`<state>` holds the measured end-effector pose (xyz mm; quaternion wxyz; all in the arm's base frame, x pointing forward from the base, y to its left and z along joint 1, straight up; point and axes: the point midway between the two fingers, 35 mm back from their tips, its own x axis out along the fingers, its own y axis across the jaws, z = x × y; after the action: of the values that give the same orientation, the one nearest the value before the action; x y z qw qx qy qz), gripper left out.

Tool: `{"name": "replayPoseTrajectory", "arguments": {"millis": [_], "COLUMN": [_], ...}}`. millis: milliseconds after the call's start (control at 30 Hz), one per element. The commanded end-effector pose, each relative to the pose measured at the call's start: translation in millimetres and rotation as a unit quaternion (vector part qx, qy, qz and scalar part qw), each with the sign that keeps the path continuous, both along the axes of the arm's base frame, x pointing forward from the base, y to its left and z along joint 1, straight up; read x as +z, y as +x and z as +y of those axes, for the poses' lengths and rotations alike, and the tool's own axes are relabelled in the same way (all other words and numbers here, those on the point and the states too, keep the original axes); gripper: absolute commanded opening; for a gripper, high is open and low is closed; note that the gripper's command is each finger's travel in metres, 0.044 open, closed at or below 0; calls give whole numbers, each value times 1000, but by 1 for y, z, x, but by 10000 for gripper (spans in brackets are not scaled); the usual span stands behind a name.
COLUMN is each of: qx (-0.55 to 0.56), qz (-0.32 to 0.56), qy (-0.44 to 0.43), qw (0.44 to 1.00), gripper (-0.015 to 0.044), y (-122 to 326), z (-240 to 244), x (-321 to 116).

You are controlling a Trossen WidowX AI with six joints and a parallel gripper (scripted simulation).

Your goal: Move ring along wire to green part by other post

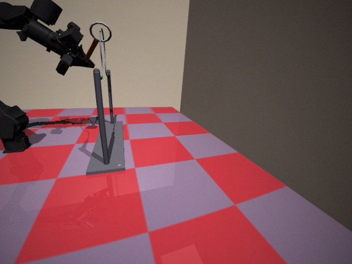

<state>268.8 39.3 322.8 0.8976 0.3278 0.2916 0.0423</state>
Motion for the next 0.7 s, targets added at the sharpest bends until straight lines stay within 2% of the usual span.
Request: {"name": "replayPoseTrajectory", "arguments": {"millis": [0,667], "qx": [0,-3], "qz": [-4,-3], "qy": [-28,-176], "qw": [1000,984], "gripper": [-150,-150], "y": [0,0], "z": [-2,-15], "x": [1,-7]}}
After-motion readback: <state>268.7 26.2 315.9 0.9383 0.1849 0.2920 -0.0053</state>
